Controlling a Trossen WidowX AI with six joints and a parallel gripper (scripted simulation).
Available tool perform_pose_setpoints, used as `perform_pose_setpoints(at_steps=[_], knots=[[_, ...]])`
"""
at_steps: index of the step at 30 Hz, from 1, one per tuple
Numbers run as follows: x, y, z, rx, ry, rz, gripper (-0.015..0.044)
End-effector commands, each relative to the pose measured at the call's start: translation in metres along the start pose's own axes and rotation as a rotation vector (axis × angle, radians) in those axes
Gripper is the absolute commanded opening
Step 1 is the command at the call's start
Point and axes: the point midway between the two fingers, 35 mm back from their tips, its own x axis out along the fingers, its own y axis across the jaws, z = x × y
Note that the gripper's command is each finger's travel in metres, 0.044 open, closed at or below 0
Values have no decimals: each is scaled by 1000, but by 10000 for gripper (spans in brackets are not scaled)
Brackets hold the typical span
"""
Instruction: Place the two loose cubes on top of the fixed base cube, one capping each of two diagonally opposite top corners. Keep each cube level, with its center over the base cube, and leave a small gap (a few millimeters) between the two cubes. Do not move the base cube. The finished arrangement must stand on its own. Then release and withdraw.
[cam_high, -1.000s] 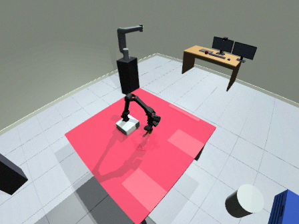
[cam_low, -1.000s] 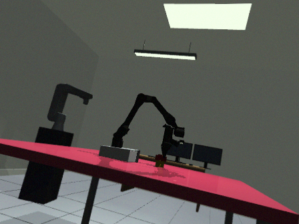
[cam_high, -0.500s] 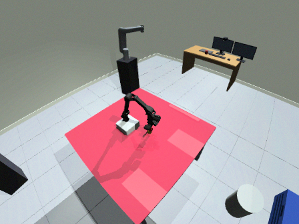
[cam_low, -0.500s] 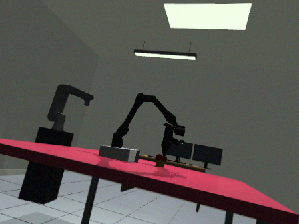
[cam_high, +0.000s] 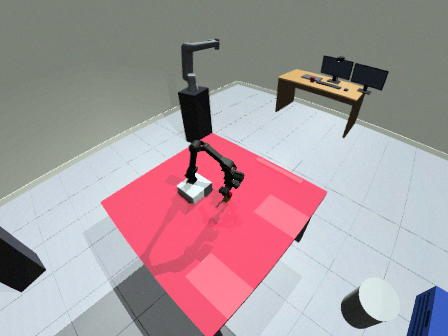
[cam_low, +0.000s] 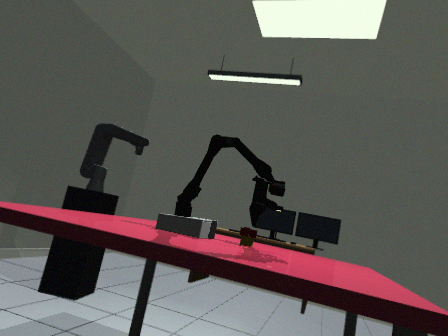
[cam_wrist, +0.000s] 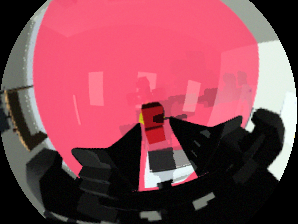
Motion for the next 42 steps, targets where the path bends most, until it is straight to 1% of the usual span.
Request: perform_pose_setpoints(at_steps=[1,26,32,39,40,42], knots=[[-8,0,1,2,-13,1,205],[-37,0,1,2,-13,1,205],[-37,0,1,2,-13,1,205],[-37,3,0,-2,-2,1,389],[-37,11,-1,-2,-2,2,400],[-38,41,-6,-2,-3,5,400]])
